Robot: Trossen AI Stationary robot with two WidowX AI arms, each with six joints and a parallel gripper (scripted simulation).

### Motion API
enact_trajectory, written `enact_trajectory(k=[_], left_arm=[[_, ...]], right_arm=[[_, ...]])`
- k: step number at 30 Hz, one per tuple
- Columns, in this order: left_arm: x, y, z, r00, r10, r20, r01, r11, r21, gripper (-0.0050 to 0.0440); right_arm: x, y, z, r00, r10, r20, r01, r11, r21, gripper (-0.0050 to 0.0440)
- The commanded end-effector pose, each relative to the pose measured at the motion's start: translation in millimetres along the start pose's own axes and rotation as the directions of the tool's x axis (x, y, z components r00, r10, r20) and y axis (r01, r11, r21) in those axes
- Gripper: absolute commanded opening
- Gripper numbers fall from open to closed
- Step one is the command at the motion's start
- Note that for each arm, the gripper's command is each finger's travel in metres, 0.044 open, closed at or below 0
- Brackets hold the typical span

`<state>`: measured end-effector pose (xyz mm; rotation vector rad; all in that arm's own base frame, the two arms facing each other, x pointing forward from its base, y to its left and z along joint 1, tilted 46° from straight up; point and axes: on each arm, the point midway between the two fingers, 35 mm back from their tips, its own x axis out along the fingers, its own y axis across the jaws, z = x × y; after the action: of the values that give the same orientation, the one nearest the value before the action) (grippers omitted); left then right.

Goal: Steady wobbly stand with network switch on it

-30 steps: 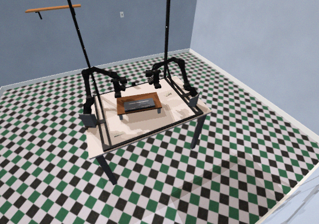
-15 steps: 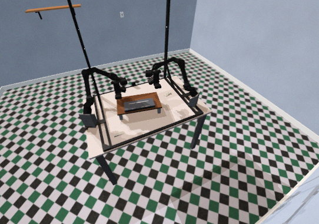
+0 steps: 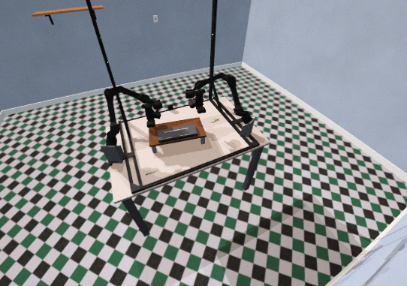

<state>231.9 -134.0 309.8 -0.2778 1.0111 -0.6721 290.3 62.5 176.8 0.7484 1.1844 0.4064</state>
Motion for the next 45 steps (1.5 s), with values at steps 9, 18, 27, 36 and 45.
enact_trajectory(k=[9, 18, 27, 36, 45], left_arm=[[0, 0, 0, 1.000, 0.000, 0.000, 0.000, 1.000, 0.000, 0.0000], [0, 0, 0, 1.000, 0.000, 0.000, 0.000, 1.000, 0.000, 0.0000], [0, 0, 0, 1.000, 0.000, 0.000, 0.000, 1.000, 0.000, 0.0000], [0, 0, 0, 1.000, 0.000, 0.000, 0.000, 1.000, 0.000, 0.0000], [0, 0, 0, 1.000, 0.000, 0.000, 0.000, 1.000, 0.000, 0.0000]], right_arm=[[8, -5, 1, 1.000, -0.017, 0.002, 0.017, 1.000, 0.000, 0.0000], [10, -5, 1, 1.000, -0.017, 0.002, 0.017, 1.000, 0.000, 0.0000], [10, -5, 1, 1.000, -0.017, 0.002, 0.017, 1.000, 0.000, 0.0000], [-67, -4, 0, 1.000, -0.001, 0.014, 0.000, 1.000, 0.005, 0.0000], [-67, -4, 0, 1.000, -0.001, 0.014, 0.000, 1.000, 0.005, 0.0000]])
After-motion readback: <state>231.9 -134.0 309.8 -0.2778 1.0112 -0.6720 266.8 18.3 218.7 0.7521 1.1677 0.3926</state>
